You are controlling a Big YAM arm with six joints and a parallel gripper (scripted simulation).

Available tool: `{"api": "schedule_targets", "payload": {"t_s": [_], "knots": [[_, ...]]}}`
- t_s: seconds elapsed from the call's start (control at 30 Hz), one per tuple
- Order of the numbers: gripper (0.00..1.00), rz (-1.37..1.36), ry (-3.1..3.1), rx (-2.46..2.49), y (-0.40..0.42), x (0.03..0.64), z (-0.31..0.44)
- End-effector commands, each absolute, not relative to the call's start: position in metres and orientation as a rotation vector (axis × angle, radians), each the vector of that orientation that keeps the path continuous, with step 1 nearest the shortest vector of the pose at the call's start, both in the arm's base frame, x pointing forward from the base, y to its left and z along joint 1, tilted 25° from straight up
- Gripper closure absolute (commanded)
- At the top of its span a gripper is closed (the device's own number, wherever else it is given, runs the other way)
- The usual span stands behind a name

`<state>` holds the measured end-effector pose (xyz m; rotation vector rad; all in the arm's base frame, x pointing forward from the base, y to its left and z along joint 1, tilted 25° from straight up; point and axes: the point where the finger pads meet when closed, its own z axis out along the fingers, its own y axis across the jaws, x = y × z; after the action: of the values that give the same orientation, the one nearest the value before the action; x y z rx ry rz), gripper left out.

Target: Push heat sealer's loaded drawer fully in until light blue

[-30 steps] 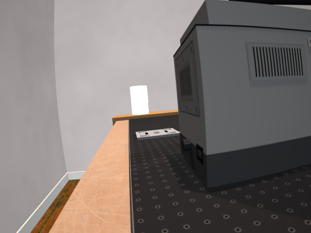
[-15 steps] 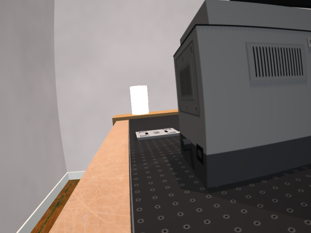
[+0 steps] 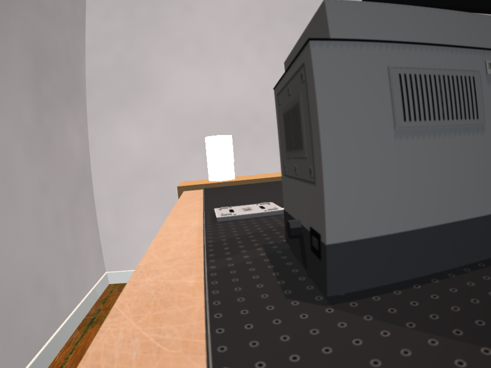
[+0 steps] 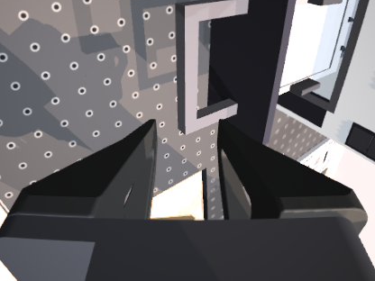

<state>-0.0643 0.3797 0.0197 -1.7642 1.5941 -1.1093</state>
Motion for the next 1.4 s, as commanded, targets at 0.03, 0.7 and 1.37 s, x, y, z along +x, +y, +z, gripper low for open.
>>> {"api": "schedule_targets", "payload": {"t_s": [0.03,0.7,1.37], "knots": [[0.7,-1.105,1.603,-1.766,0.381,-0.058,0.019],[0.7,-1.101,1.604,-1.765,0.38,-0.048,0.013],[0.7,-1.101,1.598,-1.768,0.377,-0.04,0.006]]}}
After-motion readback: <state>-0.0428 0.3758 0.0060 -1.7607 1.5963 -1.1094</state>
